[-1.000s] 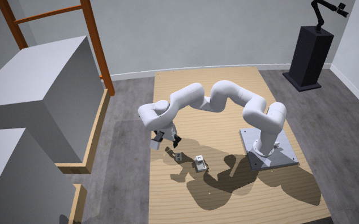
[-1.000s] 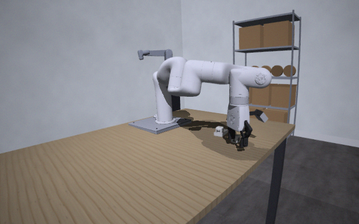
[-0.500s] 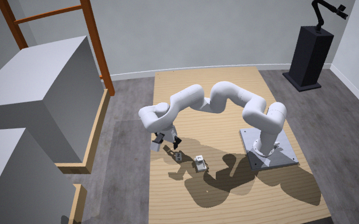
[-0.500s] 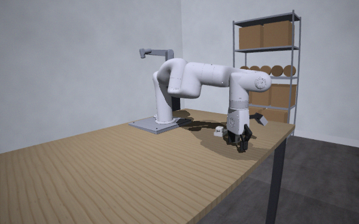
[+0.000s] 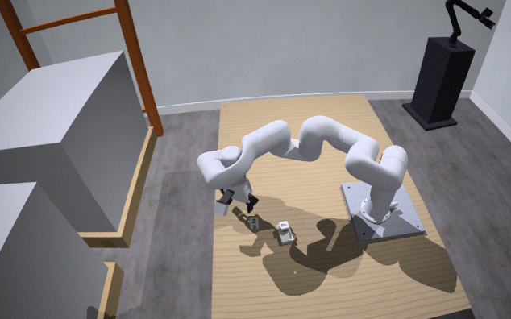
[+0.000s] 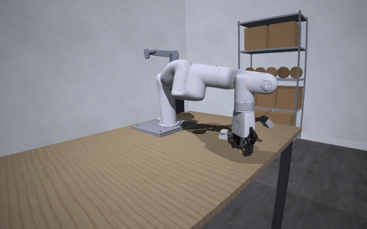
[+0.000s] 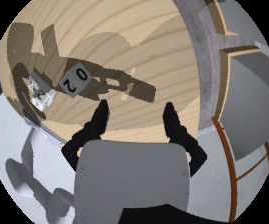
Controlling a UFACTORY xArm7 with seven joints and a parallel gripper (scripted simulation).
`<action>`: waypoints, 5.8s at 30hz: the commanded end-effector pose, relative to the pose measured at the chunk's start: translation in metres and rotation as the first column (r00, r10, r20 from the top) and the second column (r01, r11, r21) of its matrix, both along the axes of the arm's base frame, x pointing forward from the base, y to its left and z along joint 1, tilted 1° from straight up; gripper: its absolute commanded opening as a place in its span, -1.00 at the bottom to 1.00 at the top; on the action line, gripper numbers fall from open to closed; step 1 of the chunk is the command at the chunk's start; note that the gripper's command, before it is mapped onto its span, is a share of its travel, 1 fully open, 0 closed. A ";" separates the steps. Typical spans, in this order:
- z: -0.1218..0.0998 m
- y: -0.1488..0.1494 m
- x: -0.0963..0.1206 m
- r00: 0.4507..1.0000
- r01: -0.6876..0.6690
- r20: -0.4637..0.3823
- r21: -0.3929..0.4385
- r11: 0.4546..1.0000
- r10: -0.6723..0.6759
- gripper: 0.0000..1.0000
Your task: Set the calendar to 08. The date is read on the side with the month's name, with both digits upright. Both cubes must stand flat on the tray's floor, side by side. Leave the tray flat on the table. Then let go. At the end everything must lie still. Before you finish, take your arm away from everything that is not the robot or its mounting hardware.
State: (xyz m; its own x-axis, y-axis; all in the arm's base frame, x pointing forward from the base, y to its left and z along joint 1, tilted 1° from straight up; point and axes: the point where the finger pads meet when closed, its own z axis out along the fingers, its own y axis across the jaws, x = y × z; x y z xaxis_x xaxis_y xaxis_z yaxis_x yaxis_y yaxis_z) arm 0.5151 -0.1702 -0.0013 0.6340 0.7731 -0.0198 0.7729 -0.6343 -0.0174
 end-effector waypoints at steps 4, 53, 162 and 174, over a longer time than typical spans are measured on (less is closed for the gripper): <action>0.002 0.000 0.001 1.000 0.000 0.003 0.000 1.000 0.000 1.00; 0.002 0.000 0.001 1.000 0.000 0.003 0.000 1.000 0.000 1.00; 0.083 0.064 -0.009 -0.049 0.999 0.033 0.007 -0.049 -0.998 1.00; 0.083 0.074 -0.017 -0.403 0.915 0.033 0.003 -0.403 -0.915 1.00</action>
